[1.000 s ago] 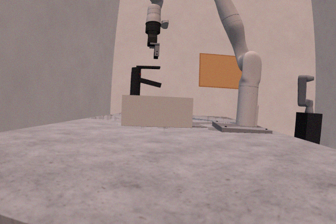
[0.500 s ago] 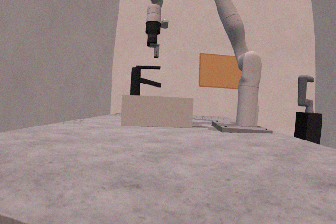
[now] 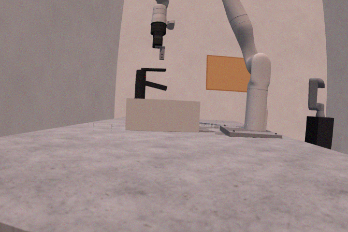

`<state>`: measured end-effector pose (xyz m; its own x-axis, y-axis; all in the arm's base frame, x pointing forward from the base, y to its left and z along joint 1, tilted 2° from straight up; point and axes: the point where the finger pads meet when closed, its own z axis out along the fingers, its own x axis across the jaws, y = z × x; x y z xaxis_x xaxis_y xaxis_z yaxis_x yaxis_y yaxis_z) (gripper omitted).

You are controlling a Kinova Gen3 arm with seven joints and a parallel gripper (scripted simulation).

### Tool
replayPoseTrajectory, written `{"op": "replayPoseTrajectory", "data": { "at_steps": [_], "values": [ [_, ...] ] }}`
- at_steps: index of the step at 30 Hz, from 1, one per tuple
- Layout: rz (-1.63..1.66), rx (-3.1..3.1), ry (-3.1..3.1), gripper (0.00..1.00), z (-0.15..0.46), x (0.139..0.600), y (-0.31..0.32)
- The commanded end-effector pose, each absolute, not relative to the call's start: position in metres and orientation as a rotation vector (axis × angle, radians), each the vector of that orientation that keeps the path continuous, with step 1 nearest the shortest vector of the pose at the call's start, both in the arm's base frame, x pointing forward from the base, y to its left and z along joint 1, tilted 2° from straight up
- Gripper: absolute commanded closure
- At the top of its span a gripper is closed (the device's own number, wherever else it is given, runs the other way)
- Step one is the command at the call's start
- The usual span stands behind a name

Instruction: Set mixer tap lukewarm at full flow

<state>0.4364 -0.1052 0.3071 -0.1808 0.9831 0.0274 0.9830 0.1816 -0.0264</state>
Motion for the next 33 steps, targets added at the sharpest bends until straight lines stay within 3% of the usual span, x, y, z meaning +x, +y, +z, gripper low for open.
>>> {"op": "replayPoseTrajectory", "data": {
  "at_steps": [1, 33],
  "values": [
    [0.003, -1.987, -2.387, 1.00, 0.3079, 0.4366, -0.1053],
    [0.000, -1.898, -2.456, 1.00, 0.3079, 0.4358, -0.1073]
  ]
}}
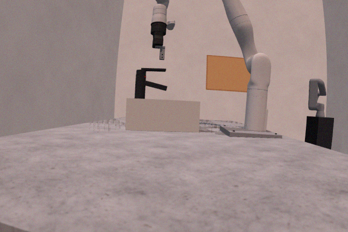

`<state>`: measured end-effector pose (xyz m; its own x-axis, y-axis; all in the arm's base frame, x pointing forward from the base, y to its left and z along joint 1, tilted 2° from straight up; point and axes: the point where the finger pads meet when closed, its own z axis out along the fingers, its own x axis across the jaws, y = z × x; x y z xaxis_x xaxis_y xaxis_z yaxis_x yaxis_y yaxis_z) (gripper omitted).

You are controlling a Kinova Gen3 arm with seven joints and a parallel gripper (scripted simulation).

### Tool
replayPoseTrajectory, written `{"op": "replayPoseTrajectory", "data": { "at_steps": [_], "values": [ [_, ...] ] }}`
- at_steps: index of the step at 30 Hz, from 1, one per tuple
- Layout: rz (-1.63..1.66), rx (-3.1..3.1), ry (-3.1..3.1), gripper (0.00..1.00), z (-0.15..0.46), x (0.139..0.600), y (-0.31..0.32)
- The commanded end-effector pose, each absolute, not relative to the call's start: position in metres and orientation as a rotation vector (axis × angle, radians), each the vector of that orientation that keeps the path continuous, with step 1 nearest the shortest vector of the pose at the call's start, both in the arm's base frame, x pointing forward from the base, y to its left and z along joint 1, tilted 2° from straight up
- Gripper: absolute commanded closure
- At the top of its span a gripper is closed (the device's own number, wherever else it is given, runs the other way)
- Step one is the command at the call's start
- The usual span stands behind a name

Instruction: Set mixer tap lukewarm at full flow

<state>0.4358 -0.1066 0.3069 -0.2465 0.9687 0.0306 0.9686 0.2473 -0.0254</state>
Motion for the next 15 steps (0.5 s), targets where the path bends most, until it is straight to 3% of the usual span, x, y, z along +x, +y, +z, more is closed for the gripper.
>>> {"op": "replayPoseTrajectory", "data": {
  "at_steps": [1, 15],
  "values": [
    [-0.001, -1.886, -2.464, 1.00, 0.3079, 0.4357, -0.1076],
    [-0.009, -1.642, -2.628, 1.00, 0.3079, 0.4341, -0.1127]
  ]
}}
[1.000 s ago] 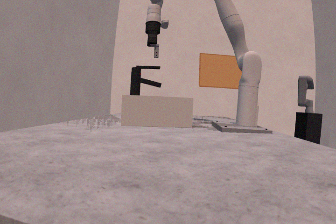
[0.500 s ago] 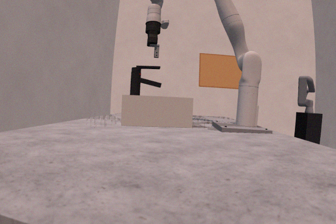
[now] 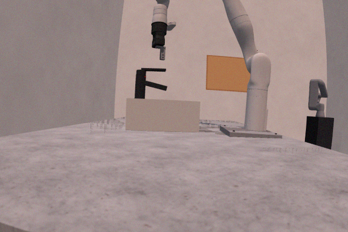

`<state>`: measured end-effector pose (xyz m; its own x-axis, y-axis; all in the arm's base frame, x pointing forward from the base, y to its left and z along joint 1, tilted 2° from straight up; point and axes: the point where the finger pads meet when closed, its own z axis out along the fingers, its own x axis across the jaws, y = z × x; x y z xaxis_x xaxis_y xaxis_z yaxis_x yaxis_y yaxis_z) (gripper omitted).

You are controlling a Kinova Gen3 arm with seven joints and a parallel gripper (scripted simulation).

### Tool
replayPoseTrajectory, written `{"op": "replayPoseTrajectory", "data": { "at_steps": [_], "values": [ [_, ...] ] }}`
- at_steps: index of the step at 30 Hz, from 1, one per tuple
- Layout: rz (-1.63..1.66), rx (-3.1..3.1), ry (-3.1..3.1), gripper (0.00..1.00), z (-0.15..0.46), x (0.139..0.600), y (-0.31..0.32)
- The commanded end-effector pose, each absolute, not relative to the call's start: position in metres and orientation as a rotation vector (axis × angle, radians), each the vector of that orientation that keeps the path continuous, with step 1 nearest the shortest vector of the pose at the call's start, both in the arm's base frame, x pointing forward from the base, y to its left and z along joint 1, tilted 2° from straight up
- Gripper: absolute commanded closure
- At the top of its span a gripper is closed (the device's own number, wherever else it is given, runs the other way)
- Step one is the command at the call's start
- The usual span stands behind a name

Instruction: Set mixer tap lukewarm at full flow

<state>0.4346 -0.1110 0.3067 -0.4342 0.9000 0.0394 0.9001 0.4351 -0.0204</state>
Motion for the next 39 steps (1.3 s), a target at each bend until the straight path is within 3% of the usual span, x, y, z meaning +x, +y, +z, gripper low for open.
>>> {"op": "replayPoseTrajectory", "data": {
  "at_steps": [1, 39],
  "values": [
    [-0.009, -1.642, -2.628, 1.00, 0.308, 0.434, -0.113],
    [-0.058, -0.141, -3.097, 1.00, 0.310, 0.437, -0.130]
  ]
}}
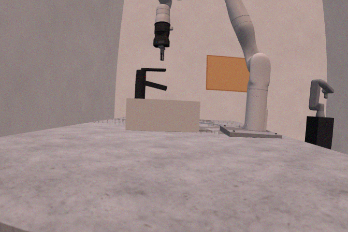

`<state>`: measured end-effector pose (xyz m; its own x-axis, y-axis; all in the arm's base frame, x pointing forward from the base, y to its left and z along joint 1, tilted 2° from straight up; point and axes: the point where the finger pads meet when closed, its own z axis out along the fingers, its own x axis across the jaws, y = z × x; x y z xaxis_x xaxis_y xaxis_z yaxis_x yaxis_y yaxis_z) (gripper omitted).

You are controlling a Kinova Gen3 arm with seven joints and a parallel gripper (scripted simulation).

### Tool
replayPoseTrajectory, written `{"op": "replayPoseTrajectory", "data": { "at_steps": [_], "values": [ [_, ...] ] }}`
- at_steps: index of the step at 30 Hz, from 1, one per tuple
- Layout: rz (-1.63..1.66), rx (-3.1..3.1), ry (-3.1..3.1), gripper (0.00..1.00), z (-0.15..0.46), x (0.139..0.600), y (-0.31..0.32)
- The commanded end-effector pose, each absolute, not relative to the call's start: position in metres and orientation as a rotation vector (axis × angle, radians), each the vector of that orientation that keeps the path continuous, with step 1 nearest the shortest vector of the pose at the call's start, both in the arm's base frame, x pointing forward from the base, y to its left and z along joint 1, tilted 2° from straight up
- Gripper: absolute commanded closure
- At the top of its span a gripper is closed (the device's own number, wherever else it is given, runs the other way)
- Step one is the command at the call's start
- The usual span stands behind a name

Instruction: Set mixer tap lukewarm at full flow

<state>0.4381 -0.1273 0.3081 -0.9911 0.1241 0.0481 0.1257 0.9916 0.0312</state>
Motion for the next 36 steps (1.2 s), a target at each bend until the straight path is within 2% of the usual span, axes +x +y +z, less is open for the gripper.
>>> {"op": "replayPoseTrajectory", "data": {
  "at_steps": [1, 36],
  "values": [
    [-0.060, -0.082, -3.099, 1.00, 0.310, 0.438, -0.130],
    [-0.075, 1.591, -2.692, 1.00, 0.318, 0.444, -0.119]
  ]
}}
